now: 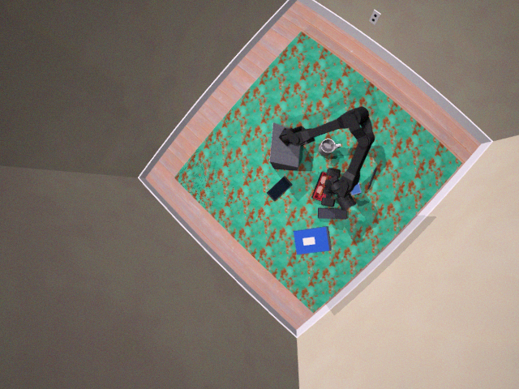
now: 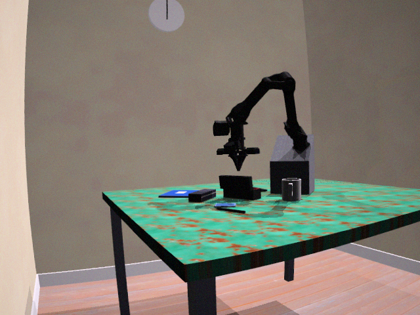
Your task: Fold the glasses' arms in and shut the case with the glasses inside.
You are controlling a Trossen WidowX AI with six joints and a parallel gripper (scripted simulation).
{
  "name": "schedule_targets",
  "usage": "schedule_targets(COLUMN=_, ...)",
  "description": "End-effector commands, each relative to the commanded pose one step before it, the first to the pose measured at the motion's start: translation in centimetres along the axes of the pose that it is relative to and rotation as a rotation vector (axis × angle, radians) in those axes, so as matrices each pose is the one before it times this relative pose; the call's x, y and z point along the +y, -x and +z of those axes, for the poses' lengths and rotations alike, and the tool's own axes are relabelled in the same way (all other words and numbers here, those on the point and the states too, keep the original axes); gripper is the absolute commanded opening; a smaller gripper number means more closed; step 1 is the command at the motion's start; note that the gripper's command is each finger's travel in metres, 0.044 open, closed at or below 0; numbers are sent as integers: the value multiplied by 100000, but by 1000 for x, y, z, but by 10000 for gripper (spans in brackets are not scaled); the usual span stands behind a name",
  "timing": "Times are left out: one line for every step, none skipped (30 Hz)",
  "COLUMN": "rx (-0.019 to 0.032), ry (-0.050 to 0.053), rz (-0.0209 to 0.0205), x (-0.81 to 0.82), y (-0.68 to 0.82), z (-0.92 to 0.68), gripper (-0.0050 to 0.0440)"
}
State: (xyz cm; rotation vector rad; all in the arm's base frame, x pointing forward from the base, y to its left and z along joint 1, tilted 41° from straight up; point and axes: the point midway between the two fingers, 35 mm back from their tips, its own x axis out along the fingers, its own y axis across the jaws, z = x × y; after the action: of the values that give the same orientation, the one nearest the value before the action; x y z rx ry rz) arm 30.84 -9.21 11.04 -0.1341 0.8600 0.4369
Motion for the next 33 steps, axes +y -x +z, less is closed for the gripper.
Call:
schedule_targets(rx=-322, ry=15886, rz=-386, x=950, y=157, z=97, gripper=0)
schedule_targets(rx=-19, ry=3462, rz=-5, x=162, y=4, z=30, gripper=0)
schedule_targets(rx=0, ry=0, rz=0, x=0, y=0, z=0, gripper=0)
schedule_targets(rx=0, ry=0, rz=0, x=0, y=0, z=0, gripper=0)
schedule_targets(rx=-20, ry=3462, rz=-6, x=161, y=4, z=34, gripper=0)
schedule_targets(rx=-21, ry=3462, rz=-7, x=160, y=4, z=39, gripper=0)
schedule_targets(rx=-22, ry=3462, rz=-8, x=158, y=4, z=43, gripper=0)
schedule_targets(rx=-23, ry=3462, rz=-9, x=156, y=4, z=47, gripper=0)
schedule_targets(rx=-23, ry=3462, rz=-10, x=155, y=4, z=51, gripper=0)
schedule_targets(rx=-24, ry=3462, rz=-11, x=153, y=4, z=56, gripper=0)
schedule_targets(rx=-25, ry=3462, rz=-12, x=151, y=3, z=60, gripper=0)
schedule_targets(rx=-25, ry=3462, rz=-13, x=149, y=3, z=64, gripper=0)
schedule_targets(rx=-26, ry=3462, rz=-15, x=147, y=3, z=67, gripper=0)
schedule_targets(rx=-26, ry=3462, rz=-16, x=144, y=3, z=71, gripper=0)
schedule_targets(rx=-27, ry=3462, rz=-17, x=142, y=3, z=75, gripper=0)
schedule_targets(rx=-27, ry=3462, rz=-19, x=139, y=3, z=79, gripper=0)
schedule_targets(rx=-28, ry=3462, rz=-20, x=137, y=3, z=82, gripper=0)
schedule_targets(rx=-28, ry=3462, rz=-21, x=134, y=3, z=86, gripper=0)
schedule_targets(rx=-28, ry=3462, rz=-23, x=131, y=3, z=89, gripper=0)
schedule_targets(rx=0, ry=0, rz=0, x=0, y=0, z=0, gripper=0)
schedule_targets(rx=0, ry=0, rz=0, x=0, y=0, z=0, gripper=0)
schedule_targets(rx=-28, ry=3462, rz=-24, x=129, y=3, z=93, gripper=0)
schedule_targets(rx=-28, ry=3461, rz=-26, x=126, y=2, z=96, gripper=0)
schedule_targets(rx=-28, ry=3461, rz=-28, x=123, y=2, z=99, gripper=0)
schedule_targets(rx=-28, ry=3450, rz=-29, x=119, y=2, z=102, gripper=0)
schedule_targets(rx=-23, ry=2834, rz=-25, x=95, y=2, z=86, gripper=0)
schedule_targets(rx=0, ry=0, rz=0, x=0, y=0, z=0, gripper=0)
schedule_targets(rx=0, ry=0, rz=0, x=0, y=0, z=0, gripper=0)
schedule_targets(rx=0, ry=0, rz=0, x=0, y=0, z=0, gripper=0)
schedule_targets(rx=0, ry=0, rz=0, x=0, y=0, z=0, gripper=0)
schedule_targets(rx=0, ry=0, rz=0, x=0, y=0, z=0, gripper=0)
schedule_targets(rx=0, ry=0, rz=0, x=0, y=0, z=0, gripper=0)
schedule_targets(rx=0, ry=0, rz=0, x=0, y=0, z=0, gripper=0)
